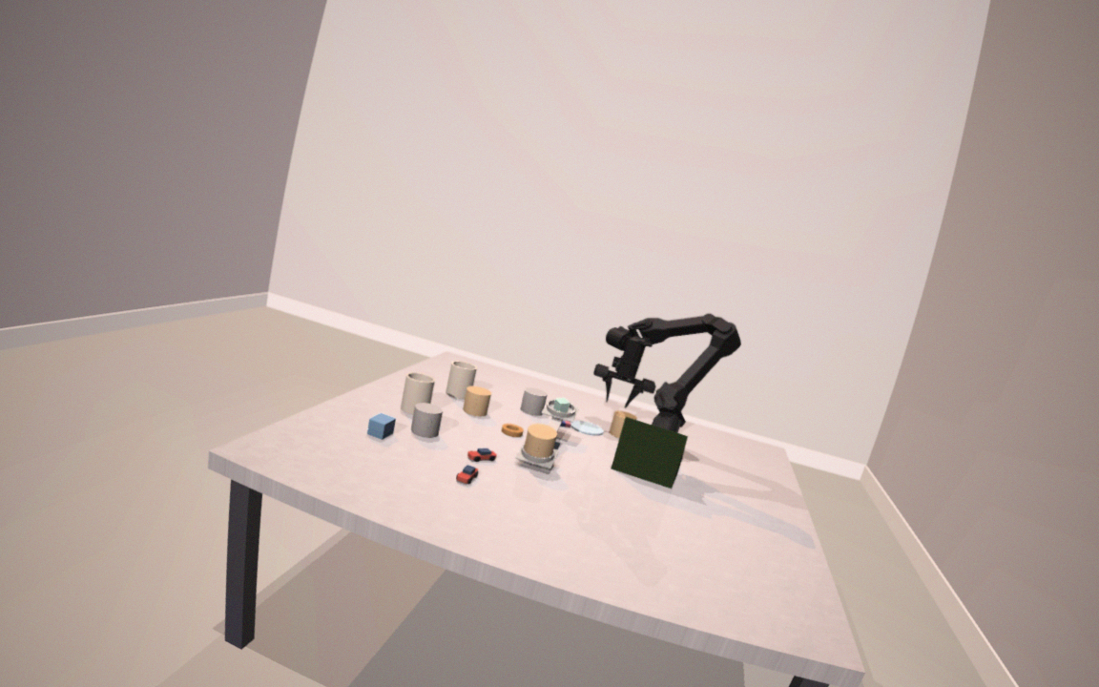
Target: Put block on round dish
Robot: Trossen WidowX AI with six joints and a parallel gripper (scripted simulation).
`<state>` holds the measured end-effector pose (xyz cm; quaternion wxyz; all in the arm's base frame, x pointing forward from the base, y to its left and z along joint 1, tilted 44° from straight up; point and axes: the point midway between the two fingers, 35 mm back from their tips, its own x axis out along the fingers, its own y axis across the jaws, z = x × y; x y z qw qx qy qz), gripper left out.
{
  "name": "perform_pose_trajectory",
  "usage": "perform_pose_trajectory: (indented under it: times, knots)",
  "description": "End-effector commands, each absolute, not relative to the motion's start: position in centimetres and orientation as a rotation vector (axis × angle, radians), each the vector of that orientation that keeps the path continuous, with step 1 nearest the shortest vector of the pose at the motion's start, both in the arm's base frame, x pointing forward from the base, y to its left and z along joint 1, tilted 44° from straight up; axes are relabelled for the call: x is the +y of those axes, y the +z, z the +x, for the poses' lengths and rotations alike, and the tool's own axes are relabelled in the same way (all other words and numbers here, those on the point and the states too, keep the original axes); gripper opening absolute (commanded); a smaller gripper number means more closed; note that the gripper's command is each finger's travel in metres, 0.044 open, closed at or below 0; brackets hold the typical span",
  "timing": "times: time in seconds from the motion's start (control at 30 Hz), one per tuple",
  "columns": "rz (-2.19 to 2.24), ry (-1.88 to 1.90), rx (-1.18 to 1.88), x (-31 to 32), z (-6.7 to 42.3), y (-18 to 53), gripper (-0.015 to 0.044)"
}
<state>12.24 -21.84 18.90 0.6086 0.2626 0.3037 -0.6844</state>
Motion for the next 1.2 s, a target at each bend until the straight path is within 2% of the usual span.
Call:
perform_pose_trajectory:
  times: [0.0,0.27,0.63,1.17]
  knots:
    - [0.584,-1.545,0.749,-21.5,14.3,18.5,0.026]
    - [0.461,-1.426,0.936,-18.7,20.7,15.9,0.026]
    - [0.15,-1.293,1.172,-11.6,27.8,11.0,0.026]
    - [0.098,-1.283,1.195,-11.9,28.1,8.9,0.026]
